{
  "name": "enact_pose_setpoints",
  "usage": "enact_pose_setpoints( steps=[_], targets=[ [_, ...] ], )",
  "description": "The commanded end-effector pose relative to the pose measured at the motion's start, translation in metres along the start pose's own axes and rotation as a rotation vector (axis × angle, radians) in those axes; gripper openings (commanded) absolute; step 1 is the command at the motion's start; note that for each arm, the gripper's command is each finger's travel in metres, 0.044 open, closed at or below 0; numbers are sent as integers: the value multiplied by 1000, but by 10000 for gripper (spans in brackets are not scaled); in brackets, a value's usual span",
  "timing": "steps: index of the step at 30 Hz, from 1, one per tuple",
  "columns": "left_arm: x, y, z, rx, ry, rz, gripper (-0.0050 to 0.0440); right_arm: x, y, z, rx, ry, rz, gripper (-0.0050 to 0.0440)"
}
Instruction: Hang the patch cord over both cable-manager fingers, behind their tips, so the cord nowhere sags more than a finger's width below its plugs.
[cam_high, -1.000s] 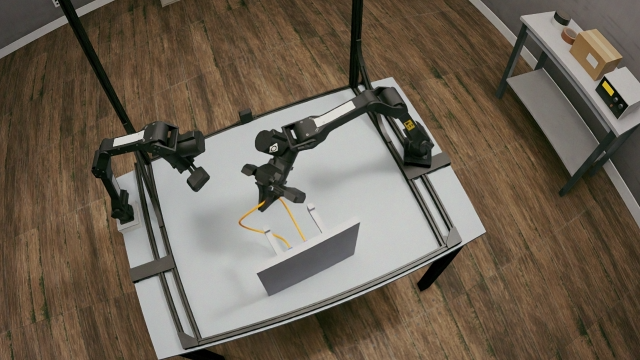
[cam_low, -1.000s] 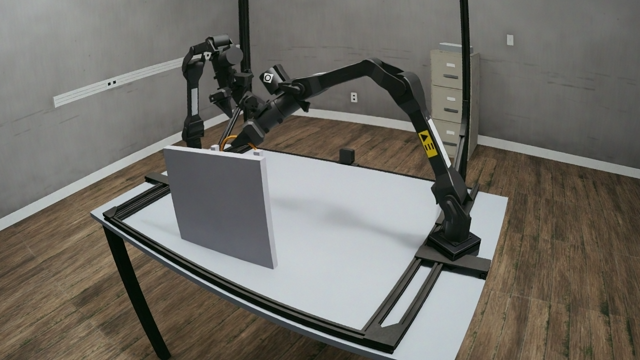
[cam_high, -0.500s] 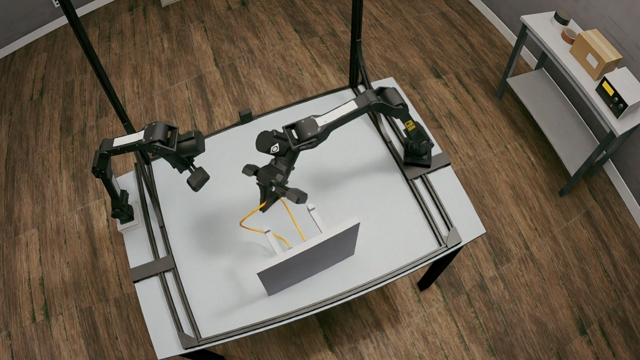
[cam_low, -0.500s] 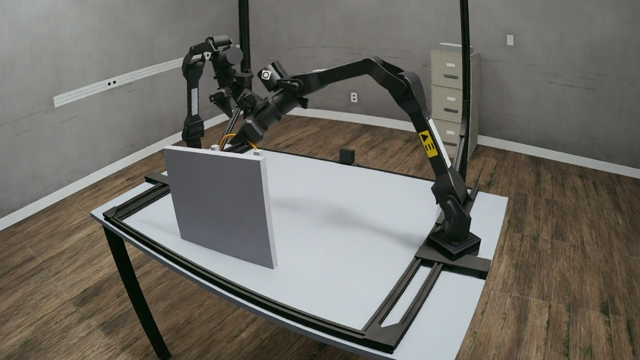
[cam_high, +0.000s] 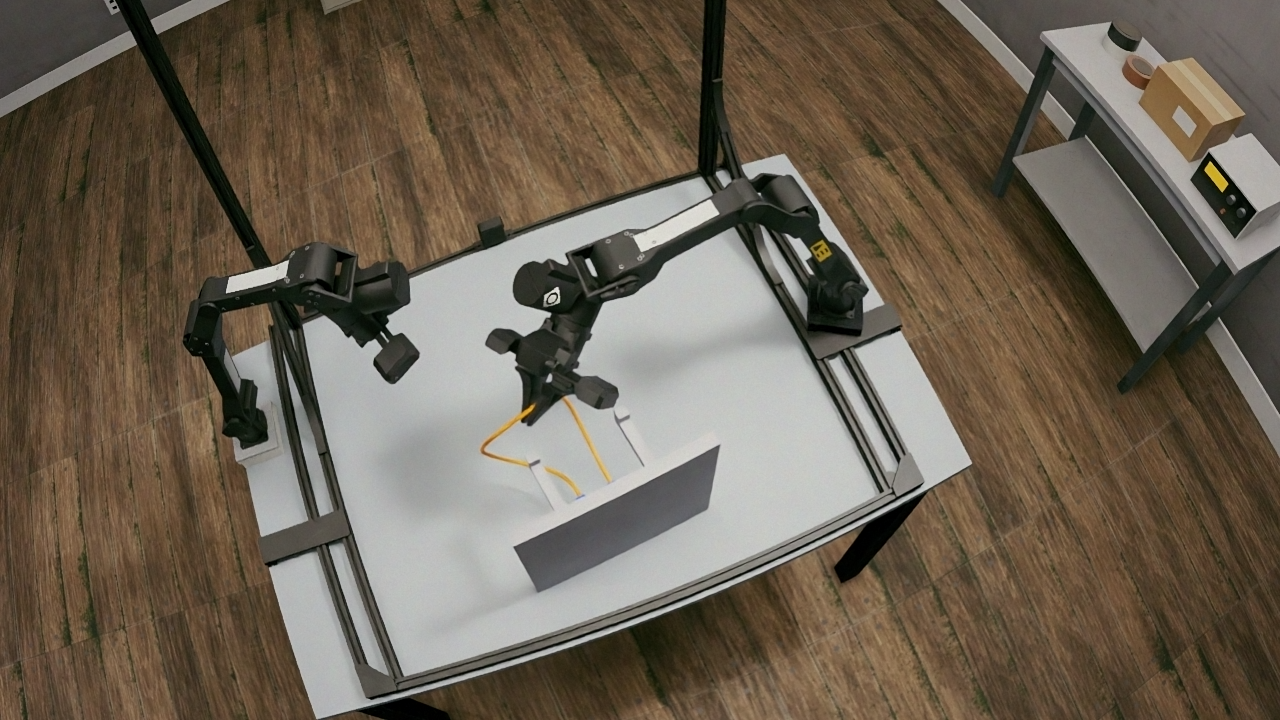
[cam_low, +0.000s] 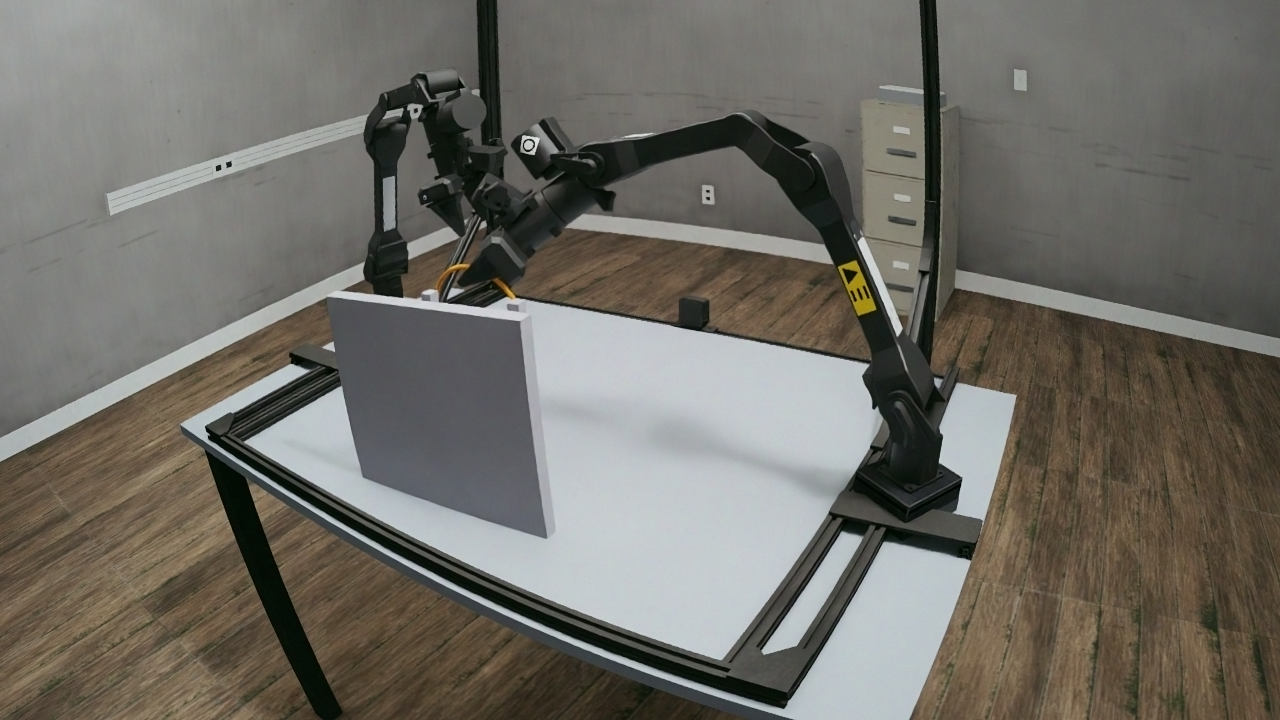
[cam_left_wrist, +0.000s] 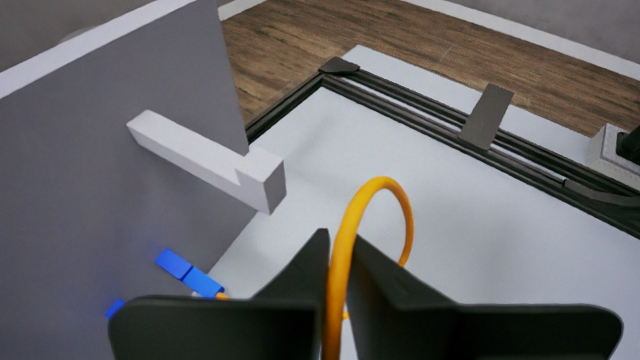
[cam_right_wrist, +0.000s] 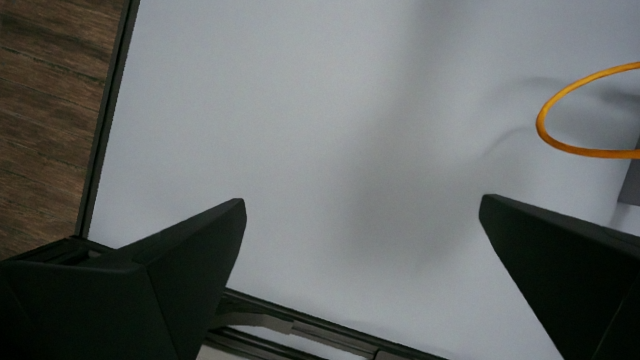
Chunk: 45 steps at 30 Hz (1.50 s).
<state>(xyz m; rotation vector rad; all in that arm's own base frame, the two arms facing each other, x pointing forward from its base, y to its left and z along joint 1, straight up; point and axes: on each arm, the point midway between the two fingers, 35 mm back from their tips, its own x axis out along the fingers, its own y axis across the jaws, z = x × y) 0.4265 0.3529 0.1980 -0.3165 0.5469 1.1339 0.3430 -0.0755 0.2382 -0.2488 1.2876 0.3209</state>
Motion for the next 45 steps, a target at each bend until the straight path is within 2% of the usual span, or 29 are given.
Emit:
enact_pose_setpoints(
  steps=[1, 45],
  targets=[
    [-22, 5, 31, -45, -54, -23, 25, -8, 2, -2, -5, -16, -12, 440],
    [-26, 13, 37, -69, -38, -24, 25, -8, 2, -2, -5, -16, -12, 440]
  ],
)
